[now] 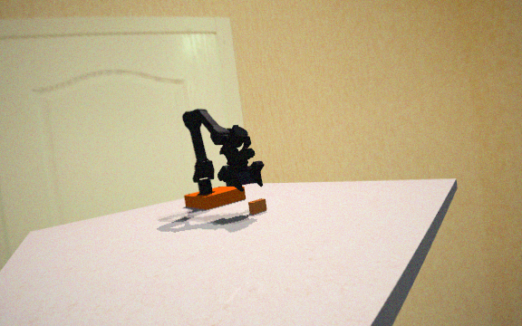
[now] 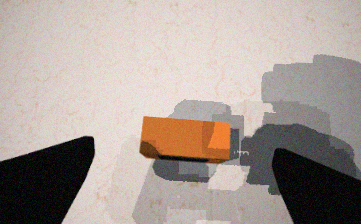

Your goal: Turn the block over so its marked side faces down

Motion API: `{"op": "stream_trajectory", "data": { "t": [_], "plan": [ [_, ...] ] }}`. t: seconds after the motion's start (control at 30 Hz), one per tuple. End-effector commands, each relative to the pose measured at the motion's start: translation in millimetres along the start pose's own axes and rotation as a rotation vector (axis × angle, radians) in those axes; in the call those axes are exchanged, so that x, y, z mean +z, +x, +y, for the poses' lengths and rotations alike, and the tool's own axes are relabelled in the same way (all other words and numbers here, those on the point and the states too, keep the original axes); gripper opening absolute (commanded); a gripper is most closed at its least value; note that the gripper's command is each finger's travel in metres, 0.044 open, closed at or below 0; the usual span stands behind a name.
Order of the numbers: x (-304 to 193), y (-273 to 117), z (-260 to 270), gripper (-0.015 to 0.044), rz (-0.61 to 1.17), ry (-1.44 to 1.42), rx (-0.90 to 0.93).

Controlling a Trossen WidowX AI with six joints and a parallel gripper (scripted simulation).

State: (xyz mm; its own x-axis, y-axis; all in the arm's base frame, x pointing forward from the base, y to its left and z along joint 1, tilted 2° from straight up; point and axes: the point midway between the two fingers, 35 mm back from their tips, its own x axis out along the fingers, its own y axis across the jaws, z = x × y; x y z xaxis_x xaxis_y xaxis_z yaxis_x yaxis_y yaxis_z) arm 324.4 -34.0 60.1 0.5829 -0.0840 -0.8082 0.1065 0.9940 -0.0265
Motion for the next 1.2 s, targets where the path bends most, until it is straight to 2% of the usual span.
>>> {"op": "stream_trajectory", "data": {
  "t": [0.0, 0.57, 0.7, 0.83, 1.17],
  "plan": [
    [2, -4, -1, 0.0440, 0.034, 0.004, -0.006],
    [47, -6, -2, 0.0440, 0.591, 0.006, -0.004],
    [47, -6, -2, 0.0440, 0.597, 0.006, -0.004],
    [29, 20, -2, 0.0440, 0.597, 0.006, -0.004],
    [20, 36, -2, 0.0440, 0.597, 0.006, -0.004]
  ]
}}
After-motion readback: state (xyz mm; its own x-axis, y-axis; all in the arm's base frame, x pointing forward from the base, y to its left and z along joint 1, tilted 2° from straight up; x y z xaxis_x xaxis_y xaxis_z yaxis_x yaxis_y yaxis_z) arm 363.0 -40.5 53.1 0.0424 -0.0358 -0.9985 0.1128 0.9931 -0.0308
